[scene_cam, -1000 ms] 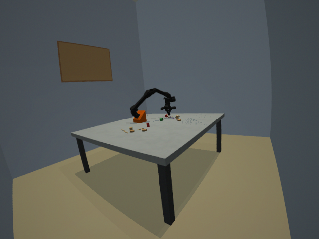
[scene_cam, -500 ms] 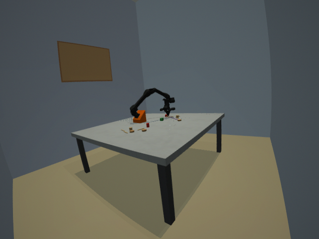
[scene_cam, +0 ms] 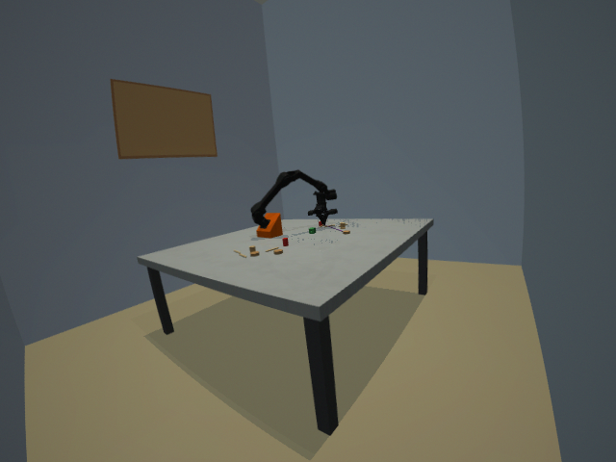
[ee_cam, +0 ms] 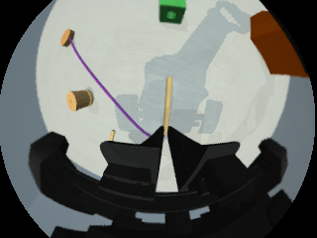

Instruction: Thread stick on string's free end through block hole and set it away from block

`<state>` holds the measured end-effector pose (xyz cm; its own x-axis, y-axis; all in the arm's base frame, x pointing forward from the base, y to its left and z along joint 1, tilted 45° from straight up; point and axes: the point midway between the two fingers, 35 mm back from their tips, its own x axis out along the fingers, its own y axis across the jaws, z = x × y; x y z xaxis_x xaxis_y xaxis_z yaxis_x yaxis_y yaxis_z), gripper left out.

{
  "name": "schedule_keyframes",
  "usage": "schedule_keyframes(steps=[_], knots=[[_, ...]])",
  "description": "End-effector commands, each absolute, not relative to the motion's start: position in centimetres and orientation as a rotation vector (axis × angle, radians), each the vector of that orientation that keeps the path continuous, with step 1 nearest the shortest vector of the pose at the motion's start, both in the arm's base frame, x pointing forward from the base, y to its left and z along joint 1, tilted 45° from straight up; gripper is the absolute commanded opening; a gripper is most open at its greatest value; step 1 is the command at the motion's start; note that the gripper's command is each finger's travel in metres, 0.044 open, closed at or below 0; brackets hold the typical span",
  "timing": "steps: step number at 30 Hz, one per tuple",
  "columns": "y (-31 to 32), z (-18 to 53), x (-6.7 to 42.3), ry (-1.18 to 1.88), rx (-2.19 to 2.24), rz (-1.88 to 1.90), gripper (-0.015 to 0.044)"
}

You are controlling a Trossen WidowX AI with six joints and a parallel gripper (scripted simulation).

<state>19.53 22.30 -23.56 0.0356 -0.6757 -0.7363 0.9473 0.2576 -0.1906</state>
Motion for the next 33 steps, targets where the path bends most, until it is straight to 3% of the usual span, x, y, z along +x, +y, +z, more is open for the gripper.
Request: schedule_keyframes(steps=[1, 33], knots=[[22.0, -23.5, 19.5, 0.839, 0.399, -1.302, 0.0000], [19.5, -20.9, 21.1, 0.838, 0.398, -1.302, 0.0000]])
